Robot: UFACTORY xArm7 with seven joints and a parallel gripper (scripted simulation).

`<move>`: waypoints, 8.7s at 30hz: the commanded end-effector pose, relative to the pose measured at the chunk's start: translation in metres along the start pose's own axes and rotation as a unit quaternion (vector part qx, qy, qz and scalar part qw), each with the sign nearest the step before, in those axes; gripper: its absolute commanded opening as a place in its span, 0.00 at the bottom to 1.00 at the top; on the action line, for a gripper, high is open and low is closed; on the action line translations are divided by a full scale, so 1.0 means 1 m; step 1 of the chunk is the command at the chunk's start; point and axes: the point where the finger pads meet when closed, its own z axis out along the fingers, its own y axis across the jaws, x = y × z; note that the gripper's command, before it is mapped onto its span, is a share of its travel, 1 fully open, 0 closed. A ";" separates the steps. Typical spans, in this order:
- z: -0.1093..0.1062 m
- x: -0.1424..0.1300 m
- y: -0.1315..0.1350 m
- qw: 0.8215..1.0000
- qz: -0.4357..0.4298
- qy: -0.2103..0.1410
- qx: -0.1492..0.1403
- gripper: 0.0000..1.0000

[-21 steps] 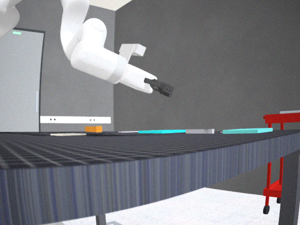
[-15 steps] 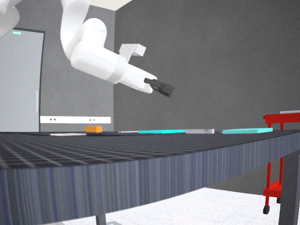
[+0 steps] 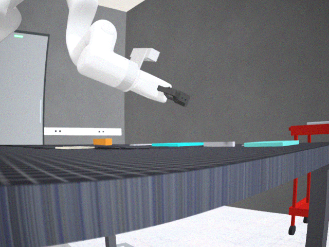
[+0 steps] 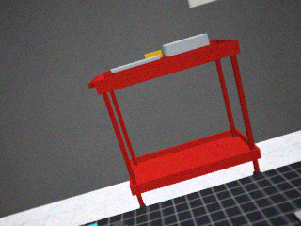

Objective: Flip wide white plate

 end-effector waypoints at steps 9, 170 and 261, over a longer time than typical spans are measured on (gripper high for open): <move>-0.068 -0.067 -0.073 0.961 -0.107 -0.255 0.005 1.00; -0.209 -0.217 -0.157 0.752 -0.251 -0.609 0.011 0.88; -0.205 -0.226 -0.153 0.752 -0.251 -0.609 0.011 0.88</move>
